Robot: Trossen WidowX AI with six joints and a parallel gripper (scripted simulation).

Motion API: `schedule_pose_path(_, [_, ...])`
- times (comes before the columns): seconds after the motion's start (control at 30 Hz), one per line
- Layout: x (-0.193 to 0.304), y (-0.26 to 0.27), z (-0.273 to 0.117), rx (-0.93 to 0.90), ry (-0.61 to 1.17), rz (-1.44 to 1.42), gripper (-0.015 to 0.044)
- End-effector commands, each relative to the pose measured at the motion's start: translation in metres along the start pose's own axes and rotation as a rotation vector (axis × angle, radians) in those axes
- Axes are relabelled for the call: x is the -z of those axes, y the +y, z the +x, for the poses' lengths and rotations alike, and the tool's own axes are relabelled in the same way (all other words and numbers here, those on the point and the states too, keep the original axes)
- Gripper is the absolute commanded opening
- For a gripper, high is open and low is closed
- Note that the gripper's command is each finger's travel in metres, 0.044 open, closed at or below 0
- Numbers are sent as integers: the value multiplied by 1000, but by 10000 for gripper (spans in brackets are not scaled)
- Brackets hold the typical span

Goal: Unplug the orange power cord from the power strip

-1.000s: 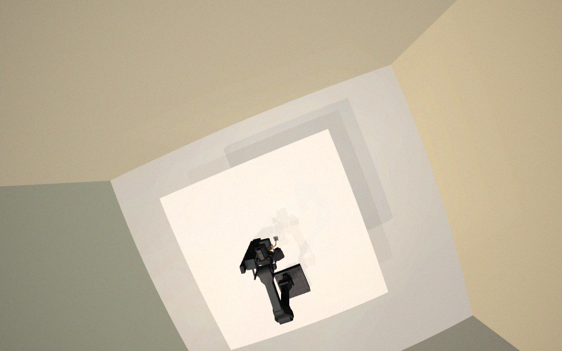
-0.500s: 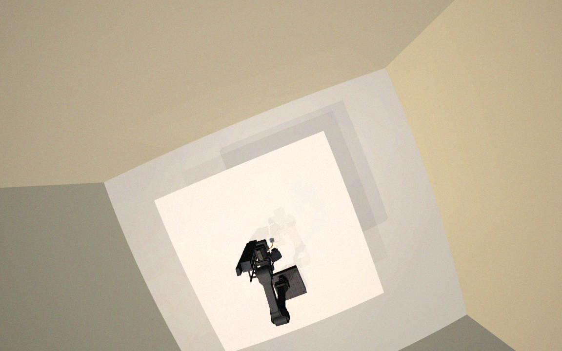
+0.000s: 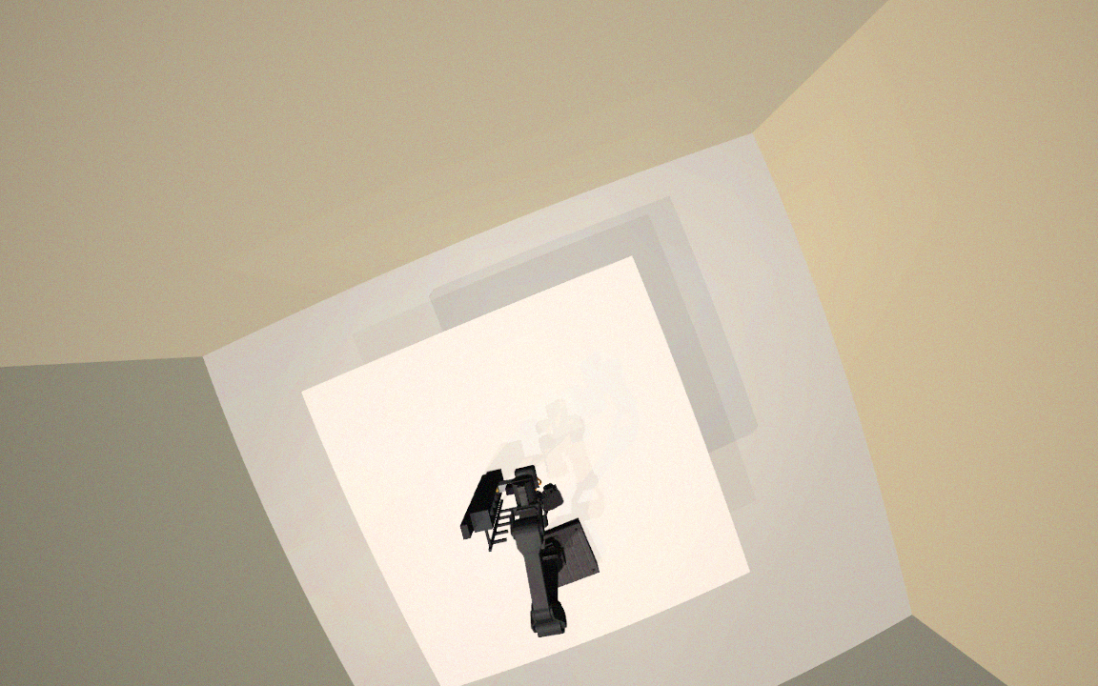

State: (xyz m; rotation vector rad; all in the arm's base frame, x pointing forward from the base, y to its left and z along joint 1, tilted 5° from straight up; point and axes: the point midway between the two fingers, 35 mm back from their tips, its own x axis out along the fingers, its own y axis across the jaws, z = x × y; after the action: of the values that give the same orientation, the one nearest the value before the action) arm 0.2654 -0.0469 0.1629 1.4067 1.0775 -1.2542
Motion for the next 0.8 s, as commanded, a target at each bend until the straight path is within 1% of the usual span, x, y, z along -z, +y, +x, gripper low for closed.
schedule_pose_path(0.0, [5,0,-1,-9,-5,1,158])
schedule_pose_path(0.23, [5,0,-1,-9,-5,1,341])
schedule_pose_path(0.37, [-13,1,-4,-9,-6,1,440])
schedule_pose_path(0.53, [-53,0,-13,-9,-9,1,440])
schedule_pose_path(0.77, [-55,-1,-13,-9,-10,1,440])
